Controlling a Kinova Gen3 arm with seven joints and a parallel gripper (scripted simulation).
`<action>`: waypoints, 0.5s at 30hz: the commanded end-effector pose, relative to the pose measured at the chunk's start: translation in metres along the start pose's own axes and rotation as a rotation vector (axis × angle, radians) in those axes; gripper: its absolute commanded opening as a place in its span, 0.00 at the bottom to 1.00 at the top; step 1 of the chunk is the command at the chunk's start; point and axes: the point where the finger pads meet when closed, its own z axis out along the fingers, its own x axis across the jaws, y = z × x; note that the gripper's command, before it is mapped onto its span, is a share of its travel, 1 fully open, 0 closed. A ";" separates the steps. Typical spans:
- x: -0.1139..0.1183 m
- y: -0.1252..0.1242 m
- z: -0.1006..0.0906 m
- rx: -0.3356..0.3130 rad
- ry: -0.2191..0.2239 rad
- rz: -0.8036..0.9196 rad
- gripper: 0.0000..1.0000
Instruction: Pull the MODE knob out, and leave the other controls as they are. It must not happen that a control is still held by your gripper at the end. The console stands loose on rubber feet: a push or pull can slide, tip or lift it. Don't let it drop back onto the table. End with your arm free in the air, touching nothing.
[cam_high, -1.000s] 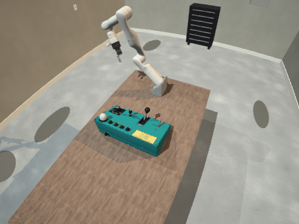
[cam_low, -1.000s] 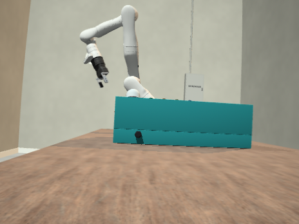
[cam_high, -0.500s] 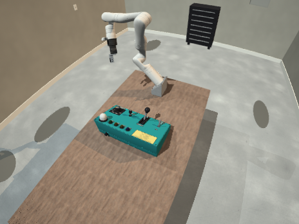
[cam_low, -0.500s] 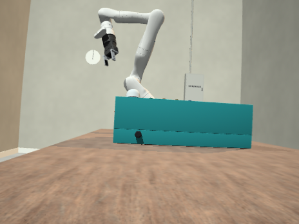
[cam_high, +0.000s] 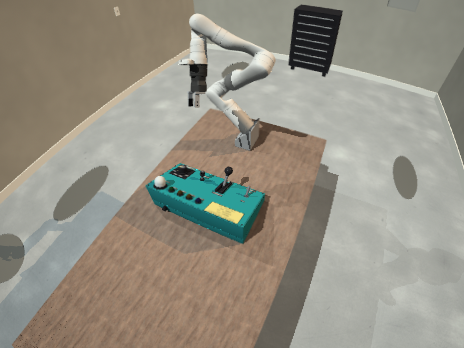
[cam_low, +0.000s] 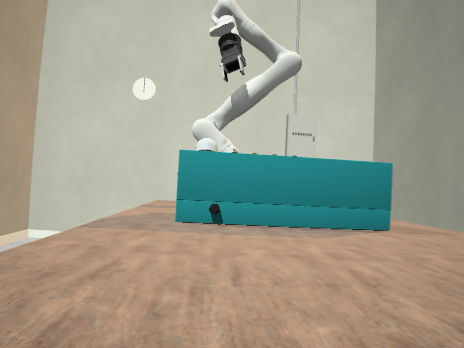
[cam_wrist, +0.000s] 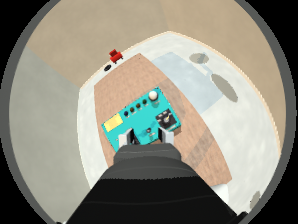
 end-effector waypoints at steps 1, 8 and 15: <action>-0.029 0.020 0.017 0.010 0.061 -0.081 1.00; -0.109 0.076 0.069 -0.004 0.083 -0.191 1.00; -0.154 0.135 0.125 -0.039 0.119 -0.269 1.00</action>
